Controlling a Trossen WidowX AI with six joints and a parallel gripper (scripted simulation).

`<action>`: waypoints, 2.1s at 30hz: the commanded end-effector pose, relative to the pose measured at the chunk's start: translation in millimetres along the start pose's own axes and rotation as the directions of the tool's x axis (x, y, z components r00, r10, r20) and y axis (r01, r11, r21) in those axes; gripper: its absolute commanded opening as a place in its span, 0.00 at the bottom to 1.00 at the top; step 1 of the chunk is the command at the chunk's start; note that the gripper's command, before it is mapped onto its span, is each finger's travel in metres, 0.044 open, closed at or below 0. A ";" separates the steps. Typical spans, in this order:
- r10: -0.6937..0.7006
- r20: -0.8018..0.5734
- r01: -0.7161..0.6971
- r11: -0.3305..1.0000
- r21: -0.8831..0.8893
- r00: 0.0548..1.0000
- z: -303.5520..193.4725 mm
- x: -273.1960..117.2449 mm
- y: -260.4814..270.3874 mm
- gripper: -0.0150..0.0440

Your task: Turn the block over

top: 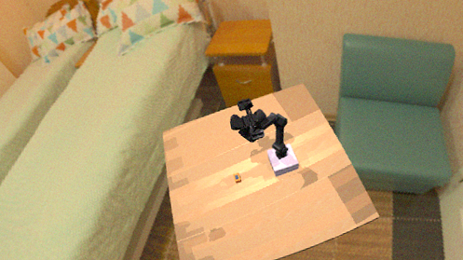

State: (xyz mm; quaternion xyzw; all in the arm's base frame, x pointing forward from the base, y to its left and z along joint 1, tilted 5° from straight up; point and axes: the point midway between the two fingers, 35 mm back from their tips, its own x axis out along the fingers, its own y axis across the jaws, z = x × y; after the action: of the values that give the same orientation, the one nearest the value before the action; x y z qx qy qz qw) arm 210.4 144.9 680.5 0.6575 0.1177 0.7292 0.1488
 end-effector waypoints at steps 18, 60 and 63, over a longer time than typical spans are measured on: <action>-0.249 0.711 0.589 0.758 -0.279 0.657 202.4 -139.4 -64.7 1.00; -0.386 -0.151 0.371 -0.921 0.116 -0.910 66.4 -678.5 -94.1 1.00; -0.385 -0.151 0.371 -0.921 0.116 -0.910 65.2 -679.0 -92.6 1.00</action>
State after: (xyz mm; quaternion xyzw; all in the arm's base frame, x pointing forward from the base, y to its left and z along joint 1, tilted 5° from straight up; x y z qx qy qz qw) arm 355.6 -18.8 29.4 0.0755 0.7012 -0.0531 0.7070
